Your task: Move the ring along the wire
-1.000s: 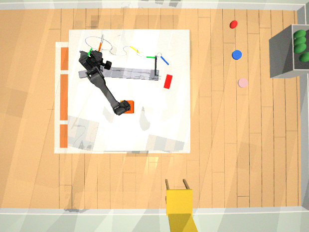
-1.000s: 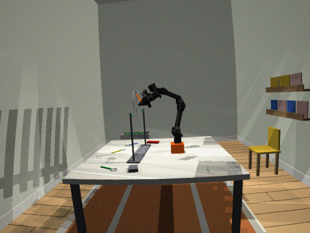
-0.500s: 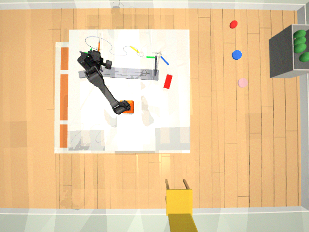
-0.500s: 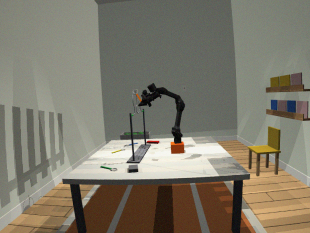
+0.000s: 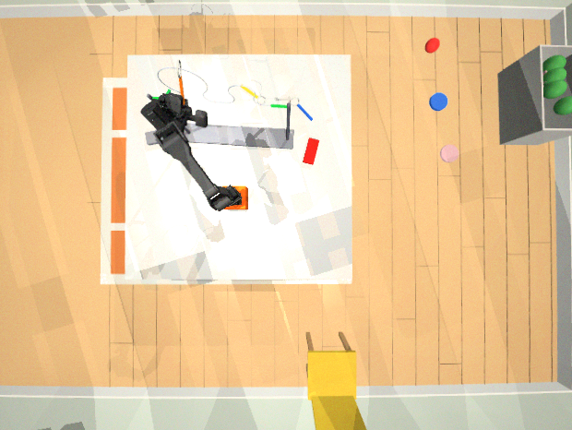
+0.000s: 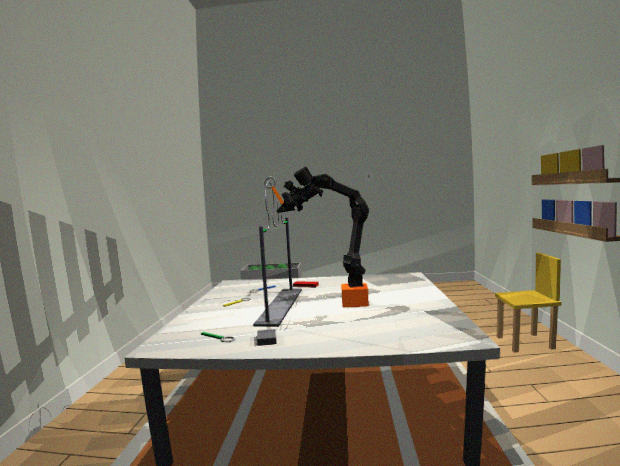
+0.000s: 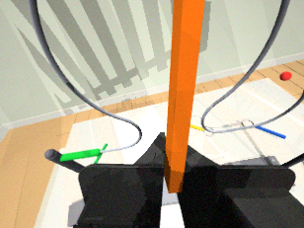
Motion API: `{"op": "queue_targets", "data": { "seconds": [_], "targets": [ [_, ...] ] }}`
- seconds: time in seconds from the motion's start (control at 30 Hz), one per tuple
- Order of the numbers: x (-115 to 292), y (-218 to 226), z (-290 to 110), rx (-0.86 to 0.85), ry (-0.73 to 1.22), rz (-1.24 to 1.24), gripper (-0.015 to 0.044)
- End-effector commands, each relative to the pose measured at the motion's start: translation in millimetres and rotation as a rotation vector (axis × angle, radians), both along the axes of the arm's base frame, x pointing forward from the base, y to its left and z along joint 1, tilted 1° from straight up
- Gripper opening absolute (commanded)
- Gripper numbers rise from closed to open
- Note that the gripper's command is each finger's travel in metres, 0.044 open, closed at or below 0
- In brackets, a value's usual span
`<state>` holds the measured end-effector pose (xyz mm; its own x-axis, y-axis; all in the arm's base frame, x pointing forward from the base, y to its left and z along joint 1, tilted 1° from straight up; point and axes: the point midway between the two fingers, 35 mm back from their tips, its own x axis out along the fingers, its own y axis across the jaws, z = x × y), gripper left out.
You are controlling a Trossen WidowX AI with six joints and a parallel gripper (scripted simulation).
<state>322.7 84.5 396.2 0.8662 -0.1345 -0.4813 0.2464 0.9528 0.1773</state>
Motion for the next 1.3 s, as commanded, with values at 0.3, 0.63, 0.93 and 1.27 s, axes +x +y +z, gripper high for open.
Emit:
{"op": "queue_targets", "data": {
  "seconds": [0.3, 0.63, 0.93, 1.27],
  "targets": [
    [0, -6, -1, -0.156, 0.021, -0.004, -0.015],
    [-1, -11, -1, -0.279, 0.038, -0.005, -0.015],
    [-1, -16, 0, -0.391, 0.053, -0.005, -0.015],
    [-2, -21, 1, -0.514, 0.069, -0.006, -0.015]
  ]
}}
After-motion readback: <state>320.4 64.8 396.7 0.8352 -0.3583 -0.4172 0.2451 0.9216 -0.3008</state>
